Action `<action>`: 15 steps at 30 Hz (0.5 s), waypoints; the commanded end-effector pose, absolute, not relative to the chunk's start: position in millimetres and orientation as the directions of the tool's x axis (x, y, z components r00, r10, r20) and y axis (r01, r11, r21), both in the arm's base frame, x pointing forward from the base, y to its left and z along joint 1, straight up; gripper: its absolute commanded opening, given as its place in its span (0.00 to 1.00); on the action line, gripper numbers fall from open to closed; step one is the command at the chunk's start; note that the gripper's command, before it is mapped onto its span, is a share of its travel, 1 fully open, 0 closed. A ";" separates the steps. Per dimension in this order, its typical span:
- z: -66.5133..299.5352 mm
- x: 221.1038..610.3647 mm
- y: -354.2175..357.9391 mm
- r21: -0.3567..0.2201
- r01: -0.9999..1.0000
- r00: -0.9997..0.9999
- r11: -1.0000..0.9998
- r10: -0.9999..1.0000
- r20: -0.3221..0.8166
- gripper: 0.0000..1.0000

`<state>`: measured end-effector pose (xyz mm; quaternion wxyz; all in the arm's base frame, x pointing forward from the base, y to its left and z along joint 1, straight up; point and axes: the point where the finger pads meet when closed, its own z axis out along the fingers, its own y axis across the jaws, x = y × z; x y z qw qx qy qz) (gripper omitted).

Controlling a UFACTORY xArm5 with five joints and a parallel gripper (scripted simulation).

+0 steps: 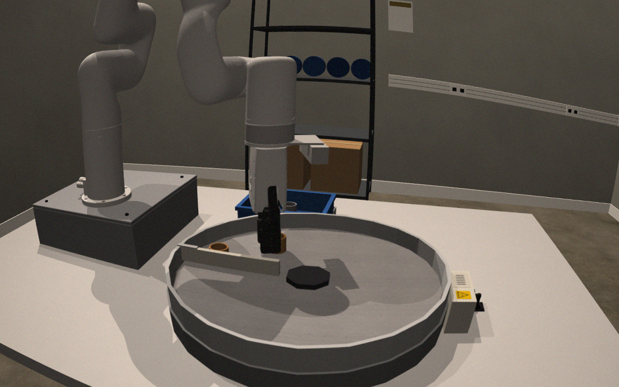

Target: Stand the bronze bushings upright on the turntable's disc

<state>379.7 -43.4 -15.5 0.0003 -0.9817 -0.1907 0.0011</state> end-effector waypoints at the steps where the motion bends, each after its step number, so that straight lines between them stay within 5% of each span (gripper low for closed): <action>1: -14.9 381.0 -43.5 0.000 0.374 0.927 -0.927 0.374 0.001 0.00; 11: -14.9 381.0 -43.5 0.000 0.374 0.927 -0.927 0.374 0.001 0.00; 12: -14.9 381.0 -43.5 0.000 0.374 0.927 -0.927 0.374 0.001 0.42; 15: -14.9 381.0 -43.5 0.000 0.374 0.927 -0.927 0.374 0.001 0.42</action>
